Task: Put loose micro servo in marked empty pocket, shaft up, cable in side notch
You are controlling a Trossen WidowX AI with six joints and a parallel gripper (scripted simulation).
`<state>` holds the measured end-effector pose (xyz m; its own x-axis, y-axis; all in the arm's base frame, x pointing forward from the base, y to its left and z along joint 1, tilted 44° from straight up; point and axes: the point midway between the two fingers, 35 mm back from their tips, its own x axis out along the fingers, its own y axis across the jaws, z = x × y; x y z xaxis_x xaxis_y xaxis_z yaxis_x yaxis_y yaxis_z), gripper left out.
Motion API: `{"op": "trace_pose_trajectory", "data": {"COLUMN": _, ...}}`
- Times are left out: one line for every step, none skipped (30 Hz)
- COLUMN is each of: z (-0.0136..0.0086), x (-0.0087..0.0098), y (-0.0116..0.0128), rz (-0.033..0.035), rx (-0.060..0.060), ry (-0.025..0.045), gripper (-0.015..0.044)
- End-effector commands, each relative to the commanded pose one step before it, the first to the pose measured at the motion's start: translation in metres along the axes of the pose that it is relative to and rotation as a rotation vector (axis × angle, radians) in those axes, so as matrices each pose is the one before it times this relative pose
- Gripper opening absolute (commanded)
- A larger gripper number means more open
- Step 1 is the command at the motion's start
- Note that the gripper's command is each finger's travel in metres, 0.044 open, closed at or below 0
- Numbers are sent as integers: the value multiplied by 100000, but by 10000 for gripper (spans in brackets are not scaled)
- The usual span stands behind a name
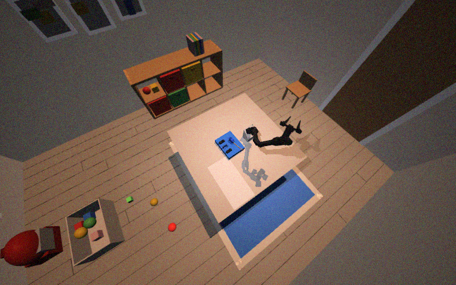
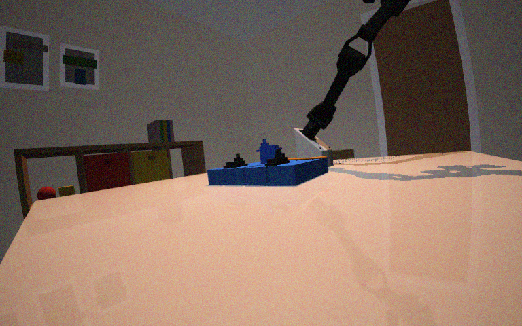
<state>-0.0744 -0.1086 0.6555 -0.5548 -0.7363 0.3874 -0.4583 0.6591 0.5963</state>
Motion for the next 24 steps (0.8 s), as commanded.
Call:
{"op": "trace_pose_trajectory", "data": {"z": 62, "x": 30, "y": 0, "rz": -45, "rx": 110, "ry": -95, "gripper": 426}}
{"op": "trace_pose_trajectory", "data": {"z": -11, "x": 23, "y": -21, "rz": -214, "rx": 34, "ry": 269, "gripper": 440}}
{"op": "trace_pose_trajectory", "data": {"z": -4, "x": 17, "y": -36, "rz": -273, "rx": -271, "ry": 255, "gripper": 440}}
{"op": "trace_pose_trajectory", "data": {"z": 110, "x": 85, "y": -34, "rz": -412, "rx": -410, "ry": -55, "gripper": 440}}
{"op": "trace_pose_trajectory", "data": {"z": 172, "x": 131, "y": -57, "rz": -639, "rx": -653, "ry": -84, "gripper": 440}}
{"op": "trace_pose_trajectory", "data": {"z": 201, "x": 155, "y": -72, "rz": -760, "rx": -775, "ry": -90, "gripper": 440}}
{"op": "trace_pose_trajectory", "data": {"z": 244, "x": 207, "y": -100, "rz": -1037, "rx": -340, "ry": -63, "gripper": 440}}
{"op": "trace_pose_trajectory", "data": {"z": 81, "x": 84, "y": -183, "rz": -1151, "rx": -174, "ry": 469, "gripper": 440}}
{"op": "trace_pose_trajectory", "data": {"z": 202, "x": 194, "y": -114, "rz": -1047, "rx": -625, "ry": 95, "gripper": 440}}
{"op": "trace_pose_trajectory", "data": {"z": 203, "x": 150, "y": -104, "rz": -774, "rx": -861, "ry": -59, "gripper": 440}}
{"op": "trace_pose_trajectory", "data": {"z": 280, "x": 235, "y": -127, "rz": -1093, "rx": -1251, "ry": -122, "gripper": 440}}
{"op": "trace_pose_trajectory", "data": {"z": 75, "x": 126, "y": -175, "rz": -1146, "rx": 449, "ry": 461, "gripper": 440}}
{"op": "trace_pose_trajectory", "data": {"z": 150, "x": 127, "y": -101, "rz": -710, "rx": -497, "ry": -14, "gripper": 440}}
{"op": "trace_pose_trajectory", "data": {"z": 173, "x": 149, "y": -121, "rz": -831, "rx": -584, "ry": -8, "gripper": 440}}
{"op": "trace_pose_trajectory", "data": {"z": 126, "x": 164, "y": -89, "rz": -733, "rx": -731, "ry": 146, "gripper": 440}}
{"op": "trace_pose_trajectory", "data": {"z": 14, "x": 92, "y": -103, "rz": -548, "rx": -862, "ry": 563, "gripper": 440}}
{"op": "trace_pose_trajectory", "data": {"z": 12, "x": 94, "y": -108, "rz": -553, "rx": -880, "ry": 579, "gripper": 440}}
{"op": "trace_pose_trajectory", "data": {"z": -4, "x": 85, "y": -174, "rz": -902, "rx": 404, "ry": 666, "gripper": 440}}
{"op": "trace_pose_trajectory", "data": {"z": -5, "x": 85, "y": -175, "rz": -903, "rx": 400, "ry": 666, "gripper": 440}}
{"op": "trace_pose_trajectory", "data": {"z": -25, "x": 61, "y": -112, "rz": -499, "rx": -363, "ry": 593, "gripper": 440}}
{"op": "trace_pose_trajectory", "data": {"z": 142, "x": 152, "y": -180, "rz": -971, "rx": -514, "ry": 183, "gripper": 440}}
{"op": "trace_pose_trajectory", "data": {"z": 198, "x": 210, "y": -173, "rz": -1083, "rx": -908, "ry": 69, "gripper": 440}}
{"op": "trace_pose_trajectory", "data": {"z": 237, "x": 269, "y": -206, "rz": -1212, "rx": -494, "ry": 130, "gripper": 440}}
{"op": "trace_pose_trajectory", "data": {"z": 12, "x": 152, "y": -114, "rz": -504, "rx": -130, "ry": 780, "gripper": 440}}
